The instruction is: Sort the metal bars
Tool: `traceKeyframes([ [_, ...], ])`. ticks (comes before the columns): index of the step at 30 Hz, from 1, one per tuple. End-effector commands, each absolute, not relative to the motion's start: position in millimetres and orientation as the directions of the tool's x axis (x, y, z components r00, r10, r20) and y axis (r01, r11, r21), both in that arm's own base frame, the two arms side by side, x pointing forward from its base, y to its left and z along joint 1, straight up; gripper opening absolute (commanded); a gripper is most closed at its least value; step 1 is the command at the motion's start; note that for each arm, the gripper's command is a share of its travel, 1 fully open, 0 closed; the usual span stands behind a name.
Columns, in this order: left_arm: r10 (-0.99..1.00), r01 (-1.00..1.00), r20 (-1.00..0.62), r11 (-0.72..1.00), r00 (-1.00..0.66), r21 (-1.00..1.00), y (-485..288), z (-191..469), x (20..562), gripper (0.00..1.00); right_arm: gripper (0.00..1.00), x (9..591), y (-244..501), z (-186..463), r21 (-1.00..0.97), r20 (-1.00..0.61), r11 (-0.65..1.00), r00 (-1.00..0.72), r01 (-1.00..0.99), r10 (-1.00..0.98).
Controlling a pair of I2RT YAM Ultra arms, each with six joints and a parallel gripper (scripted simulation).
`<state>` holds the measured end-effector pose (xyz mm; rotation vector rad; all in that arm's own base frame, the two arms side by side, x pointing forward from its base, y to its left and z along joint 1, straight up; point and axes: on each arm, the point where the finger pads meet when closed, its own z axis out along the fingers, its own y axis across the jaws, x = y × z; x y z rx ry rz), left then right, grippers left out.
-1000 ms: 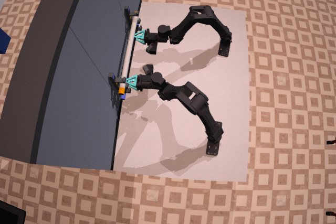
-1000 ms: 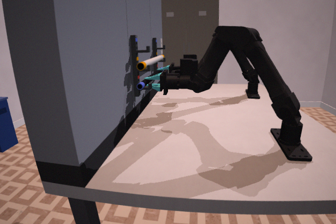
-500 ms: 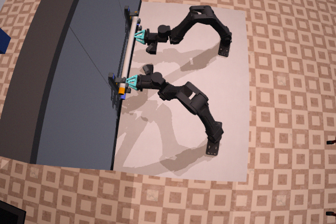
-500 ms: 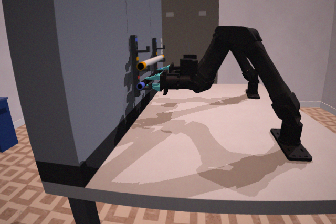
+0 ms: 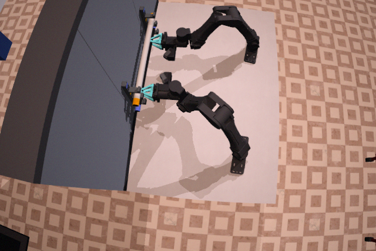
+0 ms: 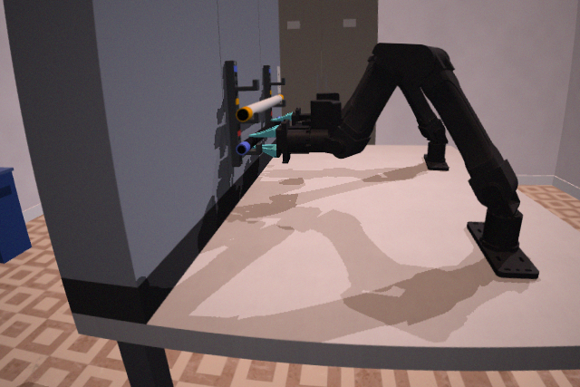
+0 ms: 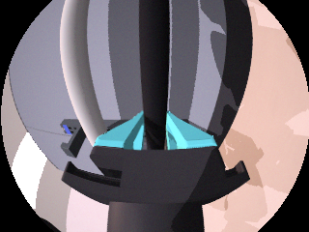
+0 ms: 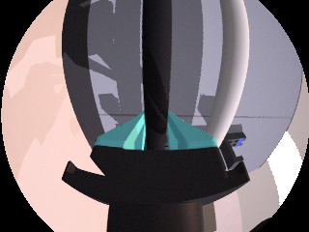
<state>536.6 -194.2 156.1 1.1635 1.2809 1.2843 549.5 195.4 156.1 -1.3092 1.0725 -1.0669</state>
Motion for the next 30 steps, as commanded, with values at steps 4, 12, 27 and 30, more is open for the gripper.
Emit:
traceKeyframes([
  [4, 0.995, -0.007, -0.002, 0.001, -0.104, 1.0, -192, 178, 537, 0.0, 0.0, 552, 194, 178, -1.0, 0.005, -0.007, 0.19, -0.009, -0.982],
  [12, 0.995, -0.005, -0.001, 0.001, -0.104, 1.0, -192, 184, 538, 0.0, 0.0, 552, 194, 184, -1.0, 0.0, -0.002, 0.19, -0.009, -0.982],
  [27, 0.995, -0.005, 0.0, 0.0, -0.103, 1.0, -192, 200, 538, 0.0, 0.0, 552, 194, 199, -1.0, -0.003, 0.001, 0.188, -0.009, -0.982],
  [30, 0.995, -0.005, 0.0, 0.0, -0.103, 1.0, -192, 202, 538, 0.0, 0.0, 552, 194, 201, -1.0, -0.003, 0.001, 0.188, -0.009, -0.982],
])
